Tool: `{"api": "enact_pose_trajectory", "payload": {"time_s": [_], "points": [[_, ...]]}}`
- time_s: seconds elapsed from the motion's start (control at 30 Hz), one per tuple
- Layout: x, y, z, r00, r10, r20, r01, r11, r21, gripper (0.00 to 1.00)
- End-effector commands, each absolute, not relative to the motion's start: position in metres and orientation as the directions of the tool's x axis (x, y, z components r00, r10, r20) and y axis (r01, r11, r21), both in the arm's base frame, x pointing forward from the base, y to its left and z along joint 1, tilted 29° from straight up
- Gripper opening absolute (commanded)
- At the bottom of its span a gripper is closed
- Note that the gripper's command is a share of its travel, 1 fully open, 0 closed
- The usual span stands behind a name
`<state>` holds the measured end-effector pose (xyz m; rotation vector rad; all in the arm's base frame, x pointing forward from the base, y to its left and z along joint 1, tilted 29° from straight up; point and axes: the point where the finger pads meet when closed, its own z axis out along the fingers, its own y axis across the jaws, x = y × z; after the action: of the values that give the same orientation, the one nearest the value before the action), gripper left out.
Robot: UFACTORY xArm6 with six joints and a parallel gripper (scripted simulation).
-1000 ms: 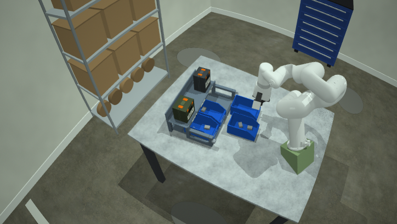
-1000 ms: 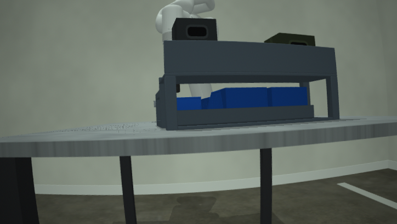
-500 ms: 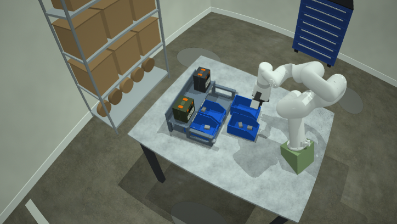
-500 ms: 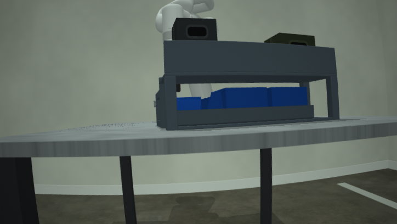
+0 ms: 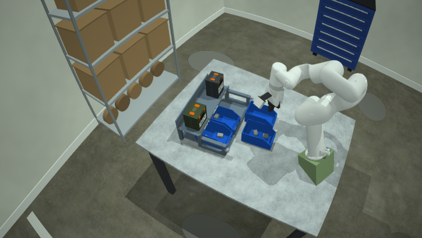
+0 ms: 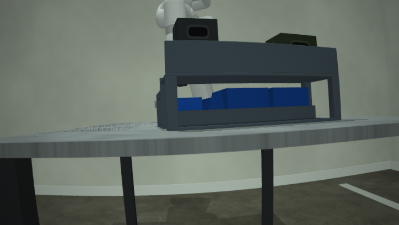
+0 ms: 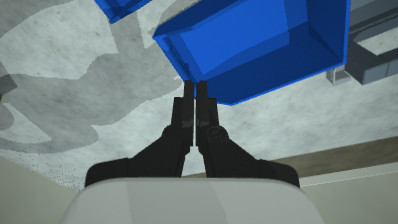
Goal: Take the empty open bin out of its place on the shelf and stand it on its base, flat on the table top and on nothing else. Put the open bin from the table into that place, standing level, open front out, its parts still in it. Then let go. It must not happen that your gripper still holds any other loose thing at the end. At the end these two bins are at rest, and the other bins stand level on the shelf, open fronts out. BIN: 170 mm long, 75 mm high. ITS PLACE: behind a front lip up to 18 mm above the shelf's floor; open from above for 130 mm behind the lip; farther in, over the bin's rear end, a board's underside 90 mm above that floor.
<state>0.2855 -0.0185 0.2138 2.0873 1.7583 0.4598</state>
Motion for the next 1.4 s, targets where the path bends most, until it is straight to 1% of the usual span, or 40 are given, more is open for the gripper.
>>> {"api": "enact_pose_trajectory", "payload": {"time_s": [0.0,0.07,0.1,0.27,0.47,0.57,0.63,0.67,0.7,0.8,0.83,1.37], "points": [[0.295,0.001,0.230,0.415,0.904,0.106,0.781,-0.414,0.468,0.00],[0.295,0.001,0.230,0.415,0.904,0.106,0.781,-0.414,0.468,0.00],[0.296,0.004,0.233,0.502,0.850,0.160,0.728,-0.515,0.453,0.00],[0.302,0.019,0.244,0.616,0.746,0.255,0.627,-0.660,0.413,0.00],[0.307,0.031,0.252,0.740,0.575,0.349,0.470,-0.813,0.344,0.00],[0.308,0.033,0.254,0.791,0.480,0.379,0.381,-0.871,0.310,0.00],[0.308,0.033,0.254,0.791,0.480,0.379,0.381,-0.871,0.310,0.00],[0.308,0.034,0.254,0.836,0.386,0.391,0.288,-0.913,0.288,0.00],[0.308,0.034,0.254,0.846,0.360,0.392,0.261,-0.923,0.284,0.00],[0.308,0.034,0.254,0.847,0.356,0.394,0.257,-0.924,0.282,0.00],[0.308,0.034,0.254,0.847,0.356,0.394,0.257,-0.924,0.282,0.26],[0.308,0.034,0.254,0.847,0.356,0.394,0.257,-0.924,0.282,0.26]]}}
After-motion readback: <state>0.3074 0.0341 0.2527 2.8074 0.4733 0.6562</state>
